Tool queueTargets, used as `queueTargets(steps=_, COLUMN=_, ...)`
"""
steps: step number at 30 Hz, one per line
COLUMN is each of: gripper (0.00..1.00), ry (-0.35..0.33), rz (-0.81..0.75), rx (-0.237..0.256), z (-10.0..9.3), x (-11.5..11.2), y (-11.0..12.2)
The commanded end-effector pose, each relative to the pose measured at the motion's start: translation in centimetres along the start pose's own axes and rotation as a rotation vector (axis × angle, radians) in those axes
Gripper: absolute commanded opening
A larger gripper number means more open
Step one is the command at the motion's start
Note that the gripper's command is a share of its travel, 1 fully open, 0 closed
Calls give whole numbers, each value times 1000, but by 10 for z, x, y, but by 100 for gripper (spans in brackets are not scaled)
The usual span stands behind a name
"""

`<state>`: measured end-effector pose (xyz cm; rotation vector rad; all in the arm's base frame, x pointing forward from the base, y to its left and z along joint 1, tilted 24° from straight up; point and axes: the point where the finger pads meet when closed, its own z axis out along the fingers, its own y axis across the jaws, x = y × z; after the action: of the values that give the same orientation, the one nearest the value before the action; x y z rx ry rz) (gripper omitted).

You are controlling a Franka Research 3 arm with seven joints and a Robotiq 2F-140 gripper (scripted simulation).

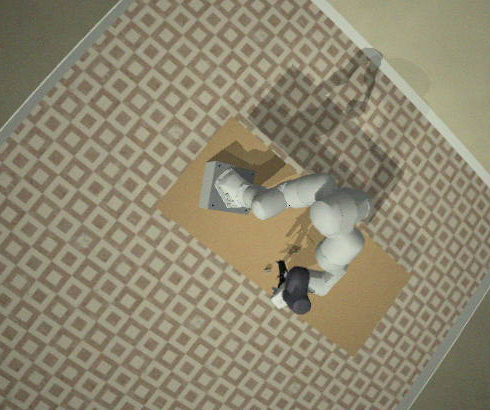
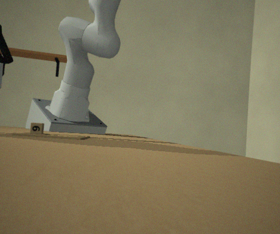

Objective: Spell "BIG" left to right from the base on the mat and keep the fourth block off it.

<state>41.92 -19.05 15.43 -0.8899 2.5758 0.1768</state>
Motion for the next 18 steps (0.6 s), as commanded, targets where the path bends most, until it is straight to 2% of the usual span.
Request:
queueTargets(steps=1, gripper=100, ry=7, rz=-139, rx=3, z=0, x=5, y=-3)
queueTargets(steps=16, gripper=100, ry=16, rz=-272, rx=4, z=1, x=19, y=-9)
queueTargets(steps=17, gripper=37, ry=16, rz=-272, rx=4, z=1, x=19, y=-9)
queueTargets(steps=18, gripper=37, ry=16, rz=-272, rx=4, z=1, x=19, y=-9)
